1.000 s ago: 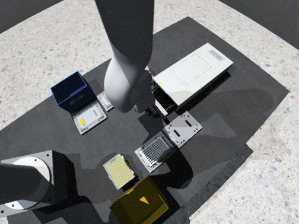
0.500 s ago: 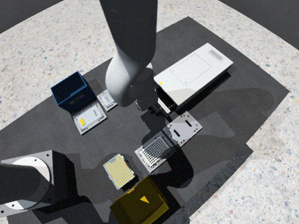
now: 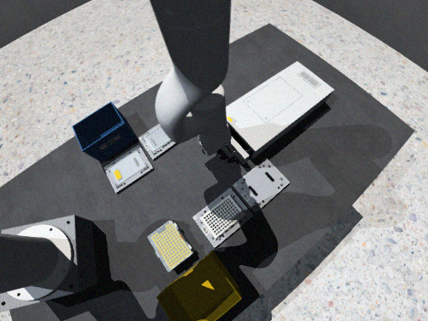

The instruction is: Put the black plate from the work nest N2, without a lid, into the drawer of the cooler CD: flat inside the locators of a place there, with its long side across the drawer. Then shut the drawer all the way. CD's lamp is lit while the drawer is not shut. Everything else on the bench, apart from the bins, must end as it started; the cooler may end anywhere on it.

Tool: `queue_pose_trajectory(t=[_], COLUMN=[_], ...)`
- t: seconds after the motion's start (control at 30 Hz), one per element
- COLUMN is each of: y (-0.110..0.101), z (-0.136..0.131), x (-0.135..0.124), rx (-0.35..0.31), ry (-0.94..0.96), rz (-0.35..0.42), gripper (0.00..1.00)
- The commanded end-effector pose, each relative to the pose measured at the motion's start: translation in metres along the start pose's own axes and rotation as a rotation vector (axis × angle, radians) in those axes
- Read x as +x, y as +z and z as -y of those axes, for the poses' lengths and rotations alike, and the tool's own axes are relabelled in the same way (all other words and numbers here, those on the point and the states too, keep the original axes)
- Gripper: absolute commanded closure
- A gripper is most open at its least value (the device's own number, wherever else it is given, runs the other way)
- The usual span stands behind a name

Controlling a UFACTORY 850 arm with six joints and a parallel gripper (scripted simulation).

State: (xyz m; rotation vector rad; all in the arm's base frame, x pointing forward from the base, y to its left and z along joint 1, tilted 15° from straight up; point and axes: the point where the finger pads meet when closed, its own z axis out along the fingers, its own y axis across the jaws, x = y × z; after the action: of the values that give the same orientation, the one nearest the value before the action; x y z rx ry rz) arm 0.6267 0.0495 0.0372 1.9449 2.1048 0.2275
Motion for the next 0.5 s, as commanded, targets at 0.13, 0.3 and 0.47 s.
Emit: queue_pose_trajectory(t=[0.13, 0.3, 0.47], y=[-0.0004, -0.0004, -0.0002], z=[-0.0071, -0.0071, -0.0105], x=[0.0000, 0.0000, 0.0000], rx=[0.055, 0.055, 0.055], ry=[-0.002, -0.002, -0.002], rz=[-0.002, -0.002, -0.002], gripper=[1.00, 1.00, 1.00])
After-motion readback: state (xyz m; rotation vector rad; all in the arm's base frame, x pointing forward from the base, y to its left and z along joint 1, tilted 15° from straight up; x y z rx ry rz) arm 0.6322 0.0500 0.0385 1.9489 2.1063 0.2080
